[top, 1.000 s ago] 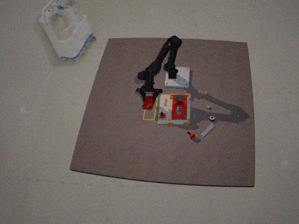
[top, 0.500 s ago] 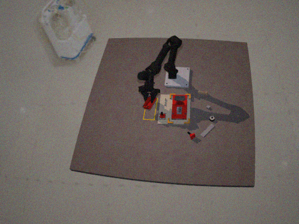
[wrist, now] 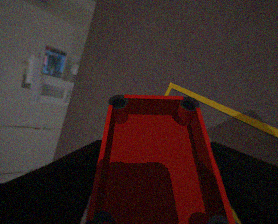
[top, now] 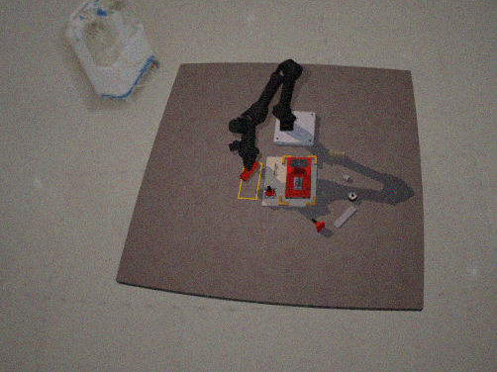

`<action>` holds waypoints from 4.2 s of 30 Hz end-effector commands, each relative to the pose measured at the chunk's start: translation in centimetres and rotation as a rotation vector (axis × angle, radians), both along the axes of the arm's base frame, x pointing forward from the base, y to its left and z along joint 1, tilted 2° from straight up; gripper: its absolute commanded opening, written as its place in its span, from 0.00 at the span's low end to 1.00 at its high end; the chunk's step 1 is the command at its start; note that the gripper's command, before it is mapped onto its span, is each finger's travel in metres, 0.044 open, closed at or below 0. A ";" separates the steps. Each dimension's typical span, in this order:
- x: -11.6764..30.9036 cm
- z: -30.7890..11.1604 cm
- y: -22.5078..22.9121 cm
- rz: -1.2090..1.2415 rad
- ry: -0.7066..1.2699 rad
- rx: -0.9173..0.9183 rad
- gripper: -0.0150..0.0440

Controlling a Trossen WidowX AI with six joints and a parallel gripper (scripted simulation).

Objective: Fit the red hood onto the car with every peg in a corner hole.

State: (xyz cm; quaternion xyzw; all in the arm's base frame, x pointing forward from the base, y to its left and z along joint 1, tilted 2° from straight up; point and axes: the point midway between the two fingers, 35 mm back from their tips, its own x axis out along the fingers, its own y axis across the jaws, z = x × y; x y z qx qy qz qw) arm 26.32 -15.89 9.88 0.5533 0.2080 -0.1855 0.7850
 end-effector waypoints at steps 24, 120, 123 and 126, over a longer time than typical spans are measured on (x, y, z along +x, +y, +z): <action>0.0 -0.1 0.0 -0.381 -0.047 0.614 0.25; -7.9 1.4 -0.9 -1.043 -0.077 1.611 1.00; -7.9 1.4 -0.9 -1.043 -0.077 1.611 0.96; -7.9 1.4 -0.9 -1.043 -0.077 1.611 0.82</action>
